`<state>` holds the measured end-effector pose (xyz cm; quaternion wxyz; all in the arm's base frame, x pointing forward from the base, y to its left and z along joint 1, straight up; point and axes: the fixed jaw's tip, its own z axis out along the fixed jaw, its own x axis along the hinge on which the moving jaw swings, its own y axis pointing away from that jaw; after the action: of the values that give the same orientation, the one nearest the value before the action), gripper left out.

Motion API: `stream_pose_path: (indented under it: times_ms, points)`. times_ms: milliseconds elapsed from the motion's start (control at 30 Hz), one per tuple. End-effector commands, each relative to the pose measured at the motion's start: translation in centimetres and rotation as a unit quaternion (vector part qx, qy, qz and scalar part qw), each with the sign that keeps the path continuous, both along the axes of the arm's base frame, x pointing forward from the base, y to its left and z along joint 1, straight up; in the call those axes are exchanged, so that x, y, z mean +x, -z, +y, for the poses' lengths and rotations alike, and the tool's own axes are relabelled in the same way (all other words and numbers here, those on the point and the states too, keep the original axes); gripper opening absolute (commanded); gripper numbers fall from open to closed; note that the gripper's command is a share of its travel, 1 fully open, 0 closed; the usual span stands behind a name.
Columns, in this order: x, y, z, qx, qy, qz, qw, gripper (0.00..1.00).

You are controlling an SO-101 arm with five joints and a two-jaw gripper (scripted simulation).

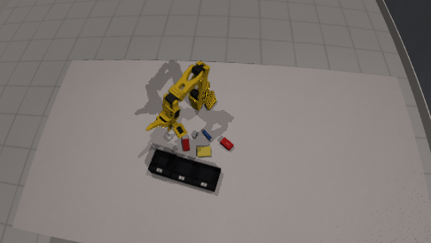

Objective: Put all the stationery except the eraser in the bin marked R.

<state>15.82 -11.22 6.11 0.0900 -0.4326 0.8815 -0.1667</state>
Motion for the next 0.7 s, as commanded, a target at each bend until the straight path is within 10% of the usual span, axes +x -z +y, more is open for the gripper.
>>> stream_pose_path:
  times_ms: [0, 667]
  points:
    - [0.4, -1.2, 0.0, -0.017, -0.010, -0.022, 1.000, 1.00]
    - [-0.6, -0.4, 0.8, 0.011, -0.004, 0.012, 1.000, 1.00]
